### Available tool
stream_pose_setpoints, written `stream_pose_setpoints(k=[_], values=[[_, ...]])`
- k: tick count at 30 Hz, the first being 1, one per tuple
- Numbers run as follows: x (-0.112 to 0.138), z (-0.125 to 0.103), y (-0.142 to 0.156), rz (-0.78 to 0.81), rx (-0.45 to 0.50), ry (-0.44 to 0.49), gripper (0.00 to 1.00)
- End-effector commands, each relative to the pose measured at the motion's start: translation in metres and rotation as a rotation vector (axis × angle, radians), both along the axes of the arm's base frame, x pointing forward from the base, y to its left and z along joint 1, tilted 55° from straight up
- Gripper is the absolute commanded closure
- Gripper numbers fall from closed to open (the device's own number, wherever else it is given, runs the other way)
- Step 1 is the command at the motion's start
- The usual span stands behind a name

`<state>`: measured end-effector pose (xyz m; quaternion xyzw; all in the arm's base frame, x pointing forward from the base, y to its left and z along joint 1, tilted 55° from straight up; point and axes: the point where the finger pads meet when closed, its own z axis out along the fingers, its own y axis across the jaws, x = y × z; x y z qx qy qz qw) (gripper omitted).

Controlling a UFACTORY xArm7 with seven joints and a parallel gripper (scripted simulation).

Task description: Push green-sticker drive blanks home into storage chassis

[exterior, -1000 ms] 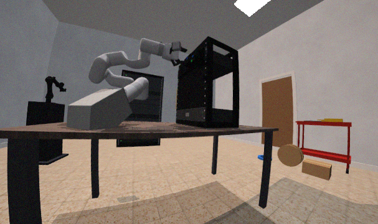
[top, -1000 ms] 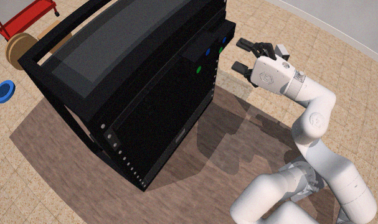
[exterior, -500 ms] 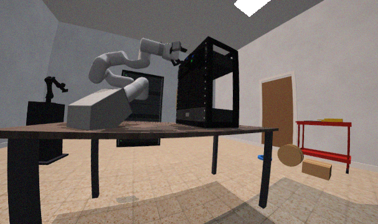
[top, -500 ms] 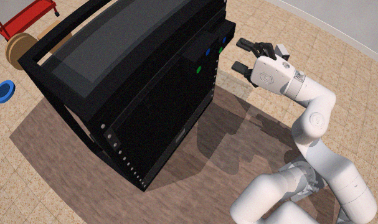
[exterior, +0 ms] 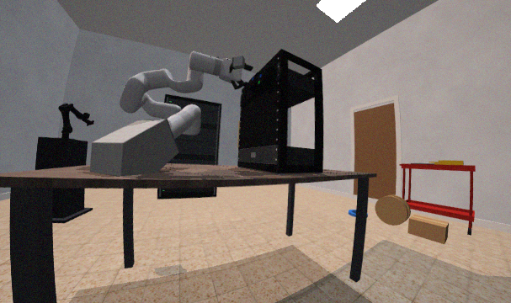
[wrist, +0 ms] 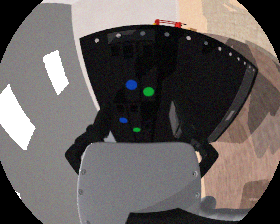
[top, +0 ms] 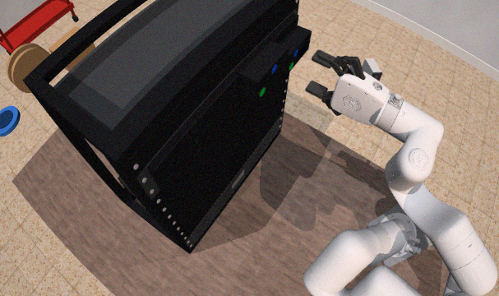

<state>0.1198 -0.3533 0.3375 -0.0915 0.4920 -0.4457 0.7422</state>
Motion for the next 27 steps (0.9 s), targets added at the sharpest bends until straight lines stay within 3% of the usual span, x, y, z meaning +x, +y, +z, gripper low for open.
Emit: stream_pose_setpoints(k=[1,19,20,27], values=[[-0.0009,0.0002,-0.0008,-0.002,-0.001,0.001,0.0],[-0.0009,0.0002,-0.0008,-0.002,-0.001,0.001,0.0],[-0.0009,0.0002,-0.0008,-0.002,-0.001,0.001,1.0],[-0.0009,0.0002,-0.0008,-0.002,-0.001,0.001,1.0]])
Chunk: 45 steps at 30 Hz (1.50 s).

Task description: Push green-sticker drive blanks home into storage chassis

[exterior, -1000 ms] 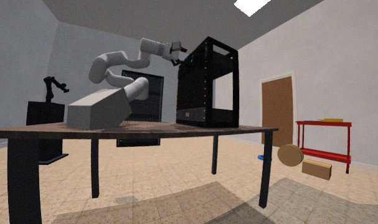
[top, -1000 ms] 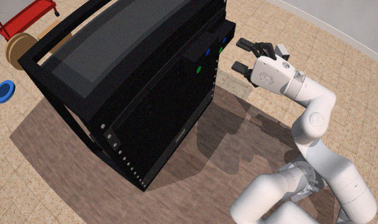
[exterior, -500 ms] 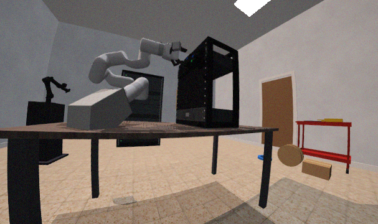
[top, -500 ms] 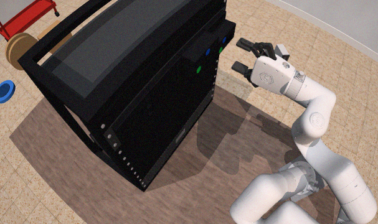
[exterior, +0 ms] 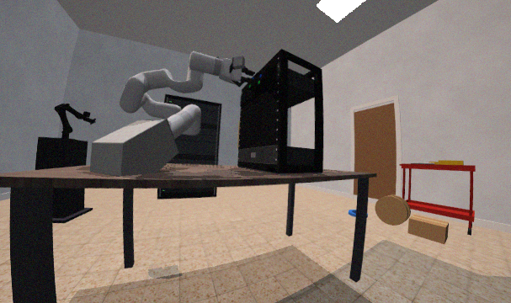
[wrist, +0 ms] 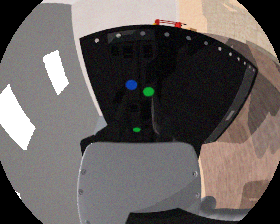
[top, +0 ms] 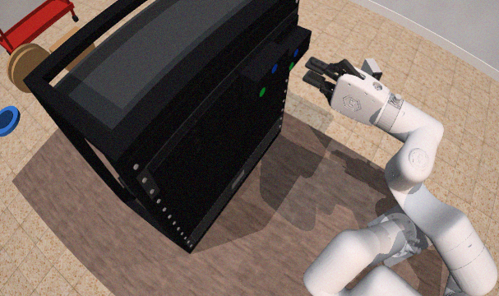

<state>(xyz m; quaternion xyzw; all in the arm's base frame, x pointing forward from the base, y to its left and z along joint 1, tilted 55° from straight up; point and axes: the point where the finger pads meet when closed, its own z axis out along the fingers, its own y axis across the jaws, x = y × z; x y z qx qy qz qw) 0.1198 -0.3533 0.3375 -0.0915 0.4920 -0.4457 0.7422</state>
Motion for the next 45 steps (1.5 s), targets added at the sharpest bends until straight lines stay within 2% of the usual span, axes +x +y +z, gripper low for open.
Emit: stream_pose_setpoints(k=[1,30,38,45], values=[[-0.001,0.0,-0.001,-0.002,-0.001,0.001,1.0],[-0.002,0.002,0.001,-0.002,-0.001,0.001,1.0],[-0.013,0.014,0.018,-0.002,-0.001,0.001,1.0],[-0.031,0.035,0.047,-0.002,-0.001,0.001,1.0]])
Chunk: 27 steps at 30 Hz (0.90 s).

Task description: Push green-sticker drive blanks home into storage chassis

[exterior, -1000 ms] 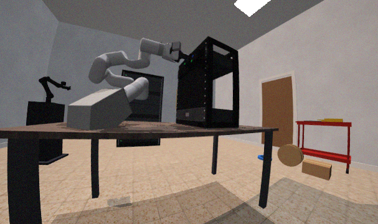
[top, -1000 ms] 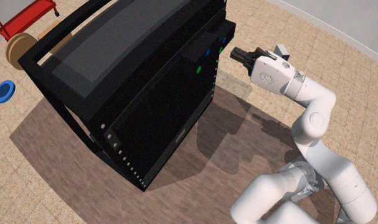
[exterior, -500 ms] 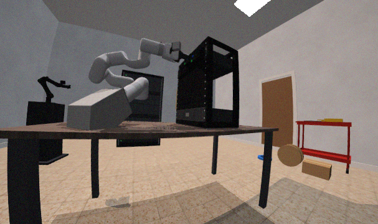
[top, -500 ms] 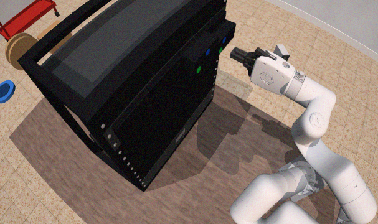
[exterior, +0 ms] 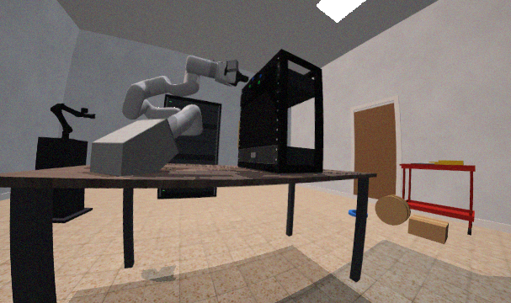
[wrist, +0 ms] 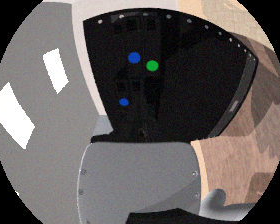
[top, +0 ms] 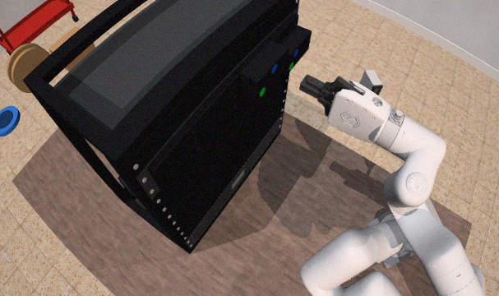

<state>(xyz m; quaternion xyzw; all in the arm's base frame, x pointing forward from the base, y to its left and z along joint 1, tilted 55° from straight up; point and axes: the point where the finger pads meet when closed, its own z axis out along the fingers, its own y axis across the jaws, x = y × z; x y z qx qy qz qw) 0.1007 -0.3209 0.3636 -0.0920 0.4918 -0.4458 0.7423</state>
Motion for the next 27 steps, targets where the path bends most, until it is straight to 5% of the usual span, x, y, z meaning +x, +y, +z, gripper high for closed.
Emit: stream_pose_setpoints(k=[1,14,27], values=[[-0.014,0.012,0.018,-0.003,0.0,0.001,1.0],[-0.018,0.02,0.027,-0.003,0.0,0.001,1.0],[0.022,0.045,0.012,-0.003,0.0,0.001,1.0]])
